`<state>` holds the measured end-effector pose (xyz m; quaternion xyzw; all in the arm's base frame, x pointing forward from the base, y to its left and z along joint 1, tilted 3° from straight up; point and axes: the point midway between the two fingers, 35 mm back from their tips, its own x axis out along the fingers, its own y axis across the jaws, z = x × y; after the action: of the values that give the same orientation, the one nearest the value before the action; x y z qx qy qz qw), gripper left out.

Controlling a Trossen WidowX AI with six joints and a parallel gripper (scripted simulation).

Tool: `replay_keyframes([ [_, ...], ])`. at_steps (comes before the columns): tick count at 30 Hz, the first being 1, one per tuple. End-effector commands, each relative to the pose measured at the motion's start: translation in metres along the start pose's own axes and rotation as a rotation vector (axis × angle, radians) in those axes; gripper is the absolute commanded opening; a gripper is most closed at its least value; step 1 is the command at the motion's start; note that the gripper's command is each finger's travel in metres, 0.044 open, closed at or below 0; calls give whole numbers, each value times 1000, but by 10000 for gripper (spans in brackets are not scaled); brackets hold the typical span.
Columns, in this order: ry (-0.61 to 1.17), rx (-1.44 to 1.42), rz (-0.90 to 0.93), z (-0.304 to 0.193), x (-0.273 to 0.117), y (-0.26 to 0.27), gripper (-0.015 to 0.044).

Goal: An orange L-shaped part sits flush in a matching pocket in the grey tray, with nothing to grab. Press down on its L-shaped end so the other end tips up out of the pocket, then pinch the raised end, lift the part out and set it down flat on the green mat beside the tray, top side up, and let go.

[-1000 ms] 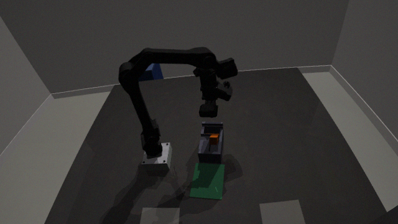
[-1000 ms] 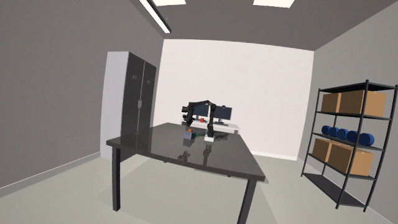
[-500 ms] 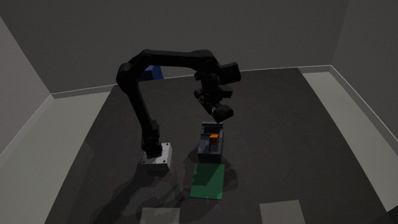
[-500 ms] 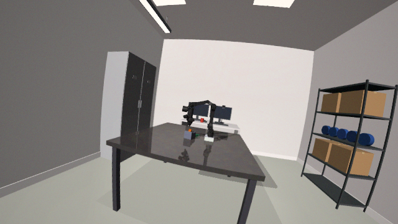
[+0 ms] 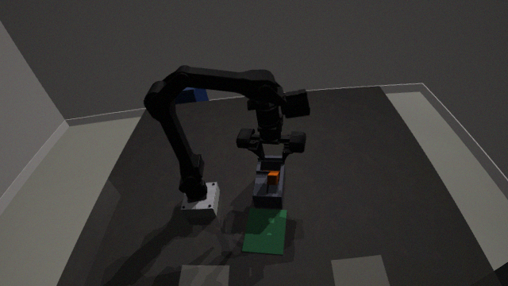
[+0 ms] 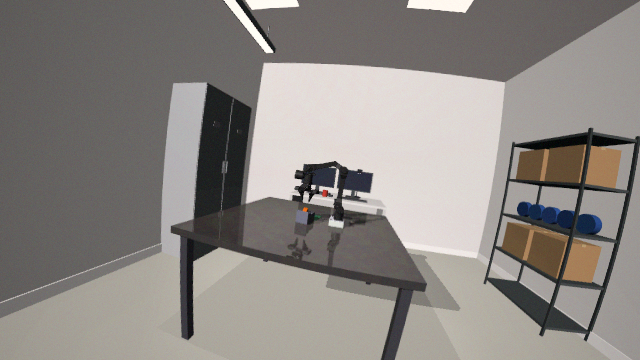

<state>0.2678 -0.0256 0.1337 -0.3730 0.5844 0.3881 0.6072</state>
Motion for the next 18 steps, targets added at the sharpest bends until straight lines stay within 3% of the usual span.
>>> replay_keyframes([
  [1,8,-106,15,-8,3,4,280],
  [18,8,-106,15,-8,34,4,280],
])
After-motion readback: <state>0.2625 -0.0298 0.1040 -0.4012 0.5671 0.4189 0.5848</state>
